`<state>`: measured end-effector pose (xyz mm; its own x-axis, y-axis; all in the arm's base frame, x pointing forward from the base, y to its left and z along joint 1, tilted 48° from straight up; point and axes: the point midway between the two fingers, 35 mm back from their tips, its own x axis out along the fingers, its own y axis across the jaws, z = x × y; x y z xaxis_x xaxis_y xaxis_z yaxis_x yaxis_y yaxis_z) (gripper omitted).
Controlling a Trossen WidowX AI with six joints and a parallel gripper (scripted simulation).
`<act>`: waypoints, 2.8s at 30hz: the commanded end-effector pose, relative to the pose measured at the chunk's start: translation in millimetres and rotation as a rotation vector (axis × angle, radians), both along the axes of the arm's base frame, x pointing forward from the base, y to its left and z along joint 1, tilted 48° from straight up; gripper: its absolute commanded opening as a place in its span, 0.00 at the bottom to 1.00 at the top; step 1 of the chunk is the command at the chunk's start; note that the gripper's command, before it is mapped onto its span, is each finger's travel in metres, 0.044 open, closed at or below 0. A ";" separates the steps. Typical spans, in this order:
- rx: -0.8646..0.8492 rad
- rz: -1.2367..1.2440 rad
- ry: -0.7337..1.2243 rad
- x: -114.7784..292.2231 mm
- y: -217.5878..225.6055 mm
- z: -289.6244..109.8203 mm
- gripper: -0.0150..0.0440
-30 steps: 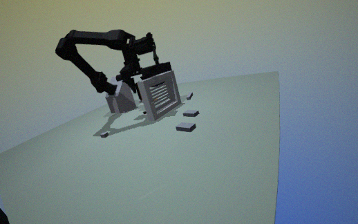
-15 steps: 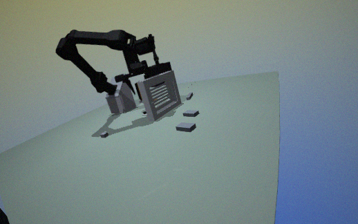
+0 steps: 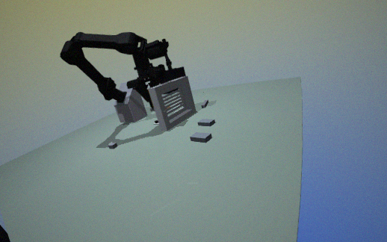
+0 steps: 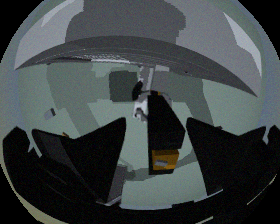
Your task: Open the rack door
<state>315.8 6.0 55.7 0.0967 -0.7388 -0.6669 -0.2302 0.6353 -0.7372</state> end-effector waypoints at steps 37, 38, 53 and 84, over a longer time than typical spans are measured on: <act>-0.151 1.052 1.160 0.4 0.6 -0.1 0.75; -0.151 1.052 1.160 0.4 0.6 -0.1 0.74; -0.151 1.052 1.160 0.4 0.6 -0.1 0.57; -0.146 1.021 1.126 -1.3 0.9 -0.7 0.29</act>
<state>316.1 6.0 55.7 0.0988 -0.7389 -0.6666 -0.9698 -0.2216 0.1018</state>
